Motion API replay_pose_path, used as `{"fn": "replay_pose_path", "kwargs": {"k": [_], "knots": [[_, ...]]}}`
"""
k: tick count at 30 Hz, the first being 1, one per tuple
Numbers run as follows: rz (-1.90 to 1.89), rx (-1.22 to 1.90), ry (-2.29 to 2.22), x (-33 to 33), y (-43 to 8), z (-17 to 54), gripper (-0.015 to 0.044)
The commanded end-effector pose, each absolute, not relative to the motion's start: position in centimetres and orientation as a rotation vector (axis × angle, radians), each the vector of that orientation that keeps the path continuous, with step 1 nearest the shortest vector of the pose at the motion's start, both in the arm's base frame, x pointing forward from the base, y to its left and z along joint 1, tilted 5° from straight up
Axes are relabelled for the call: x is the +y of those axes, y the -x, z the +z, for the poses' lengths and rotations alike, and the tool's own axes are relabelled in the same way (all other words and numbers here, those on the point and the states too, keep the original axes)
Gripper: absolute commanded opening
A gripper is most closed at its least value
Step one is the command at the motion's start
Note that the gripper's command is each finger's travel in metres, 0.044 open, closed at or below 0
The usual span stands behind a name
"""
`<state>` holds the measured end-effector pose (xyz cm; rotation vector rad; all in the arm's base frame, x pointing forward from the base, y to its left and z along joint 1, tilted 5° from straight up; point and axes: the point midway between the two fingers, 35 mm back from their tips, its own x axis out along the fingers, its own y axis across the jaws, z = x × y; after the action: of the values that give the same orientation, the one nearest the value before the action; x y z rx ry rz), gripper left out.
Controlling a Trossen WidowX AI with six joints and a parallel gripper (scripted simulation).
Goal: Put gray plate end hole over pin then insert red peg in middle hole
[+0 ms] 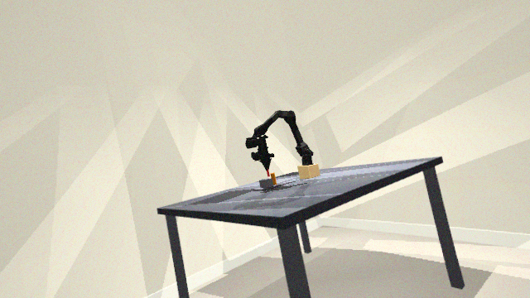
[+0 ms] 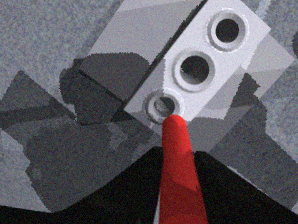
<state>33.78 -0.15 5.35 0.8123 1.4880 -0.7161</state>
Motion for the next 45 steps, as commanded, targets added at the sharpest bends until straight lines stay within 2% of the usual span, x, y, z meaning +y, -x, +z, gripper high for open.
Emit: {"fn": "replay_pose_path", "kwargs": {"k": [1, 9, 45], "knots": [[-0.716, 1.48, -0.809, -1.4, -34.2, 5.4, 0.0], [-0.715, 1.48, -0.809, -3.4, -34.7, 5.2, 0.0], [-0.715, 1.48, -0.809, -3.2, -34.7, 5.2, 0.0]]}}
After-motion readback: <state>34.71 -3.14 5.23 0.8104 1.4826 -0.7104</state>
